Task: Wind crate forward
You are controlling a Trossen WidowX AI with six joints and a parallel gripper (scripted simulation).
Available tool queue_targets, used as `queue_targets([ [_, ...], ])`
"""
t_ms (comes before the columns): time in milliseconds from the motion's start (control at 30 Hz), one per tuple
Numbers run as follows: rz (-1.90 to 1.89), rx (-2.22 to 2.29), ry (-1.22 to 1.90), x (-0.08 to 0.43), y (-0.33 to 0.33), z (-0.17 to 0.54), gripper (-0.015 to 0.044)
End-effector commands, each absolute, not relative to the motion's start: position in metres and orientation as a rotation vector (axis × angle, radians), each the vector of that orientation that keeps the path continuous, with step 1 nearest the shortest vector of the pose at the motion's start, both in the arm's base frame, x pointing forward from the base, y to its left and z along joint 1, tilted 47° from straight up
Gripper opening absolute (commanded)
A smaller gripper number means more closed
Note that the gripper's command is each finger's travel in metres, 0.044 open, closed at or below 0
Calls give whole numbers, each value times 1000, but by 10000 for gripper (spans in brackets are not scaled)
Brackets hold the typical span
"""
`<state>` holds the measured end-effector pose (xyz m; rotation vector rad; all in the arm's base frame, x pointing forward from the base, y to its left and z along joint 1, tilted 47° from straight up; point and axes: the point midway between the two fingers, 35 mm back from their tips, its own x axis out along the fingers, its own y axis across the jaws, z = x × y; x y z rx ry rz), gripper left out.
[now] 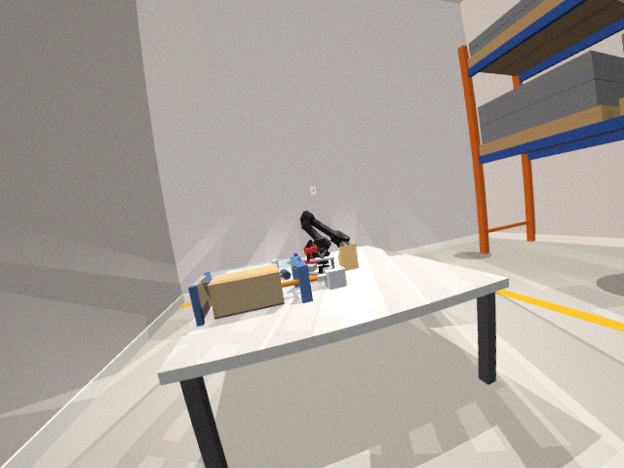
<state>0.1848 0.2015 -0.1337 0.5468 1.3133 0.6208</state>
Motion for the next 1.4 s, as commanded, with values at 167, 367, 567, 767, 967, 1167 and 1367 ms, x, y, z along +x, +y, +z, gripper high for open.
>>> queue_targets([
  [167,639,548,1306,184,199,-135,0],
  [367,637,549,1303,184,197,-137,0],
  [567,621,548,1307,184,195,-139,0],
  [767,618,548,1308,184,195,-140,0],
  [967,618,548,1308,184,195,-140,0],
  [1167,617,549,1305,183,194,-141,0],
  [1367,616,549,1303,183,193,-142,0],
])
